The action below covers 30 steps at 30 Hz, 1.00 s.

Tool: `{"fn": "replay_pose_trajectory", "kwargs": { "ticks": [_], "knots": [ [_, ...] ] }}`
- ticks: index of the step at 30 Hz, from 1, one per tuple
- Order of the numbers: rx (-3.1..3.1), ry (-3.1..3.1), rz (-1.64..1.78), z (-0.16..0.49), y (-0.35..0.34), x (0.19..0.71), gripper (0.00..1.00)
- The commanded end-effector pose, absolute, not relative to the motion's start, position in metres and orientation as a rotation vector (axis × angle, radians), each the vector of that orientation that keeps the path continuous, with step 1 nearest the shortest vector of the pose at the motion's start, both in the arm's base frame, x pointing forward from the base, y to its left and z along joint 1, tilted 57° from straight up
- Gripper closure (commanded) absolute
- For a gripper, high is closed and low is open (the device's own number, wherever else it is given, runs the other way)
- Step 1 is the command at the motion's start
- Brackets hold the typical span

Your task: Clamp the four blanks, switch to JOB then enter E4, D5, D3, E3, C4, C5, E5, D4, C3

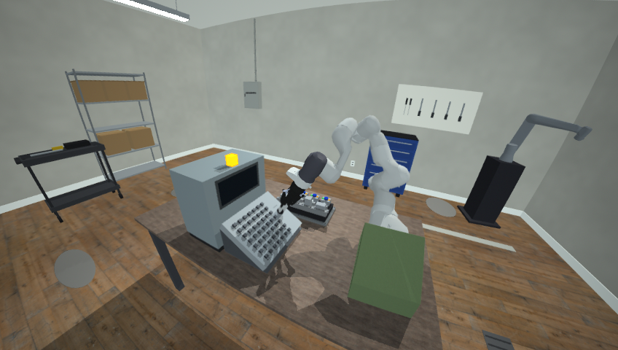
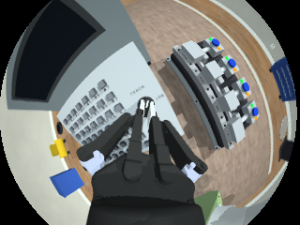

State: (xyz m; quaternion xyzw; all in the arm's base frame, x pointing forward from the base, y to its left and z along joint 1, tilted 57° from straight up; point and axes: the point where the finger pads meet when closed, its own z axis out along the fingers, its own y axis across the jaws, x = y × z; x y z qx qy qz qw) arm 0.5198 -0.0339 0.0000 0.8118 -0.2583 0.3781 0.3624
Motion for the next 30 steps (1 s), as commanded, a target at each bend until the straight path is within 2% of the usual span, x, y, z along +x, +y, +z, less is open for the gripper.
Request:
{"fn": "replay_pose_trajectory", "kwargs": {
  "ticks": [1,30],
  "knots": [
    [2.035,-0.963,1.147,-0.0002,-0.0352,0.5203,1.00],
    [1.802,-1.607,1.429,-0.0002,-0.0352,0.5203,1.00]
  ]
}}
